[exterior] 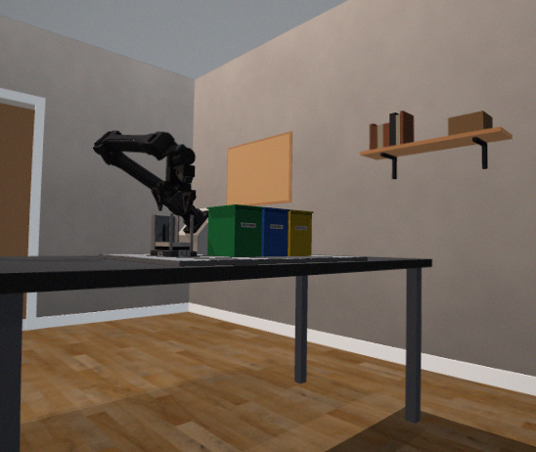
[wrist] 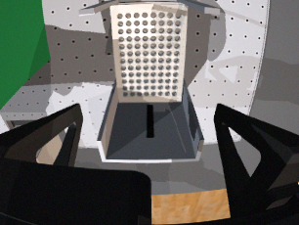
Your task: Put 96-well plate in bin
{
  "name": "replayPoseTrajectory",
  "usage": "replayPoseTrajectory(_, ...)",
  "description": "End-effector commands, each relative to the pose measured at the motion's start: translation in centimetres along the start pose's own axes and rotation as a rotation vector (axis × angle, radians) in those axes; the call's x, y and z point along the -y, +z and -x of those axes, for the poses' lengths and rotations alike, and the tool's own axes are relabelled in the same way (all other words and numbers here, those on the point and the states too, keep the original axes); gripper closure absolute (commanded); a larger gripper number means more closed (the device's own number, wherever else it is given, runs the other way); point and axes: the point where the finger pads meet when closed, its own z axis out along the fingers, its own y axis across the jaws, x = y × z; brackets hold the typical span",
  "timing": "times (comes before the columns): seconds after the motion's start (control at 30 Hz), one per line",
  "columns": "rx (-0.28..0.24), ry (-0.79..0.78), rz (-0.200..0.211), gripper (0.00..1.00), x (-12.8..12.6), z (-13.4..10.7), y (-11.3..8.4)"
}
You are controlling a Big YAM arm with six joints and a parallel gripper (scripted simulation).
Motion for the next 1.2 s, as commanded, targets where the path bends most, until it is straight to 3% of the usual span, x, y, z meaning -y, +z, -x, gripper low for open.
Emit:
replayPoseTrajectory(0.0,0.007,0.001,0.002,0.00,0.4,-0.1,0.6)
replayPoseTrajectory(1.17,-0.008,-0.017,0.004,0.00,0.1,0.0,6.1)
